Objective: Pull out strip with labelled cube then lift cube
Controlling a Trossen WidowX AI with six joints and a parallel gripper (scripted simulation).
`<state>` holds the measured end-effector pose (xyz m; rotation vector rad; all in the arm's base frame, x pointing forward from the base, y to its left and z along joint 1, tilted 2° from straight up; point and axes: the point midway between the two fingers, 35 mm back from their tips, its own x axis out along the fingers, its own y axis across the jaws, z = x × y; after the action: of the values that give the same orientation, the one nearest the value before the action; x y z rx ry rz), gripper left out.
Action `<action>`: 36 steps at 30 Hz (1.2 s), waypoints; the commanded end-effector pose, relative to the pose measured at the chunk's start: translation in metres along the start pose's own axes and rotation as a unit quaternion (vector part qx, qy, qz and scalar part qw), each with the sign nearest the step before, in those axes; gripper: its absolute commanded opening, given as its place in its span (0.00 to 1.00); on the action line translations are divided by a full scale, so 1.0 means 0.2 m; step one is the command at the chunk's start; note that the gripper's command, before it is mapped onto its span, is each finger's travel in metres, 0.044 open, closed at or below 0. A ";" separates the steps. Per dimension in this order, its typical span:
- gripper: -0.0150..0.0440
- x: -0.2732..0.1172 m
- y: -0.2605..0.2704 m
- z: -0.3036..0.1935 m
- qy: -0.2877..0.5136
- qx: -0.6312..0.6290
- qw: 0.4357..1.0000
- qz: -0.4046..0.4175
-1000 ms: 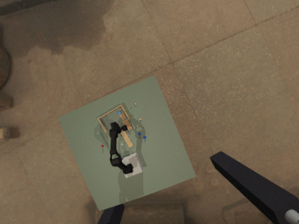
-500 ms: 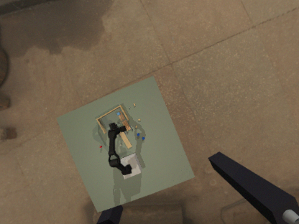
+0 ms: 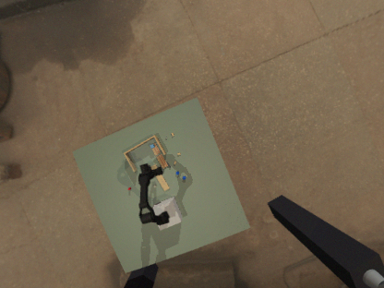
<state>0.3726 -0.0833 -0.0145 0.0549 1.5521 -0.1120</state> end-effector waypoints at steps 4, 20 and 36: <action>0.25 -0.05 0.01 -0.08 -0.002 0.003 1.000 -0.002; 0.25 -0.05 0.04 -0.35 0.000 0.003 1.000 -0.002; 0.25 -0.23 0.04 -0.38 0.000 0.003 1.000 -0.002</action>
<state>0.2971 -0.0647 0.0263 0.0553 1.5541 -0.1117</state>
